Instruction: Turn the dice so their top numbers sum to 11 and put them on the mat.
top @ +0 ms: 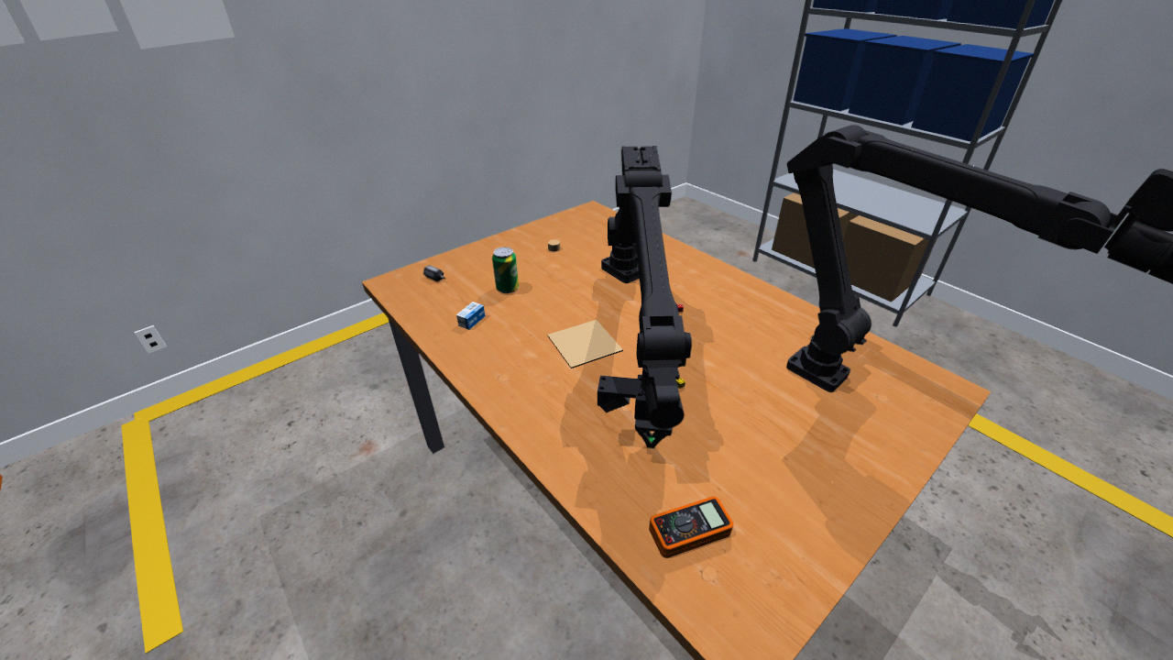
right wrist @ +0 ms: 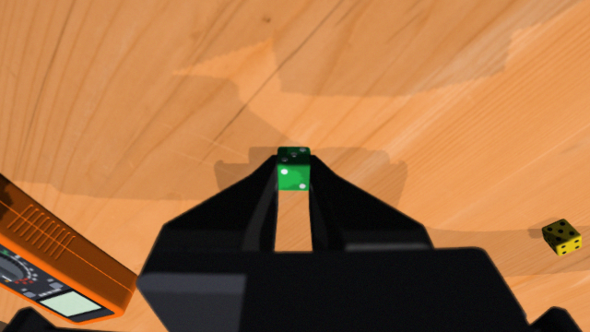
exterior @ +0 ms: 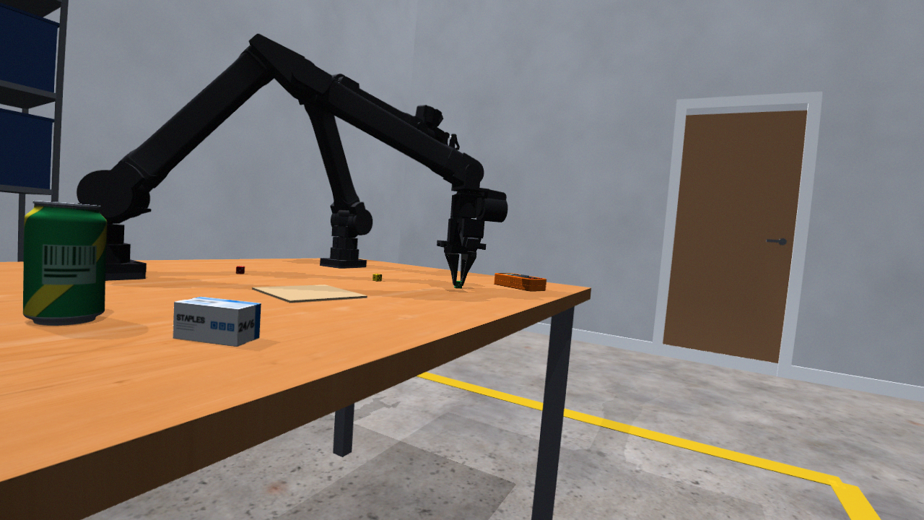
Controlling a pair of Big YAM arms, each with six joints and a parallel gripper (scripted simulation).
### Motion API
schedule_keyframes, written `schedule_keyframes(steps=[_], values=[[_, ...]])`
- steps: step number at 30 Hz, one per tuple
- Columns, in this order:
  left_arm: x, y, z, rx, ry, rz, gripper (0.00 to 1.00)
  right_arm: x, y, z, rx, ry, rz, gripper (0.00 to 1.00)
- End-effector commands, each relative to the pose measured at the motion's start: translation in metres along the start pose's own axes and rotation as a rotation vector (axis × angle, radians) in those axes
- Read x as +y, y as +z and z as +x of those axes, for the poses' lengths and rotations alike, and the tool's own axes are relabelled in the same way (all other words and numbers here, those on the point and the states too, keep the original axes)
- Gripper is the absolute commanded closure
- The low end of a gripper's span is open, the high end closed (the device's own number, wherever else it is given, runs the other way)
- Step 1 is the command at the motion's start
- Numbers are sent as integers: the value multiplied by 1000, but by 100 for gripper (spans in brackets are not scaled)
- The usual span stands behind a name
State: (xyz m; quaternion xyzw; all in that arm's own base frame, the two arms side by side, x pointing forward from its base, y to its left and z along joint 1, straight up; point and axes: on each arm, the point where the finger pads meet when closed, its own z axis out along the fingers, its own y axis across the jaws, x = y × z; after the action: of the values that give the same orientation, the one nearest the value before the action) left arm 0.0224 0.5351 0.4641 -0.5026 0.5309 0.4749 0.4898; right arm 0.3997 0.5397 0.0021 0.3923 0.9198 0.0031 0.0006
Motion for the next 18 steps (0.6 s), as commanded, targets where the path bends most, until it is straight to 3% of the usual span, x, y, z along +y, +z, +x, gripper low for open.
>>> schedule_keyframes(steps=[1, 14, 15, 17, 18], values=[[7, 7, -37, -69, -12, -13, 0, 0, 14, -8, -3, 7, 16, 89], [7, 7, -37, -69, -12, -13, 0, 1, 11, -8, -3, 7, 15, 89], [7, 7, -37, -69, -12, -13, 0, 2, 6, -8, -3, 7, 14, 89], [7, 7, -37, -69, -12, -13, 0, 23, -46, -4, 11, 7, -74, 89], [7, 7, -37, -69, -12, -13, 0, 23, -53, -5, 12, 7, -77, 89]])
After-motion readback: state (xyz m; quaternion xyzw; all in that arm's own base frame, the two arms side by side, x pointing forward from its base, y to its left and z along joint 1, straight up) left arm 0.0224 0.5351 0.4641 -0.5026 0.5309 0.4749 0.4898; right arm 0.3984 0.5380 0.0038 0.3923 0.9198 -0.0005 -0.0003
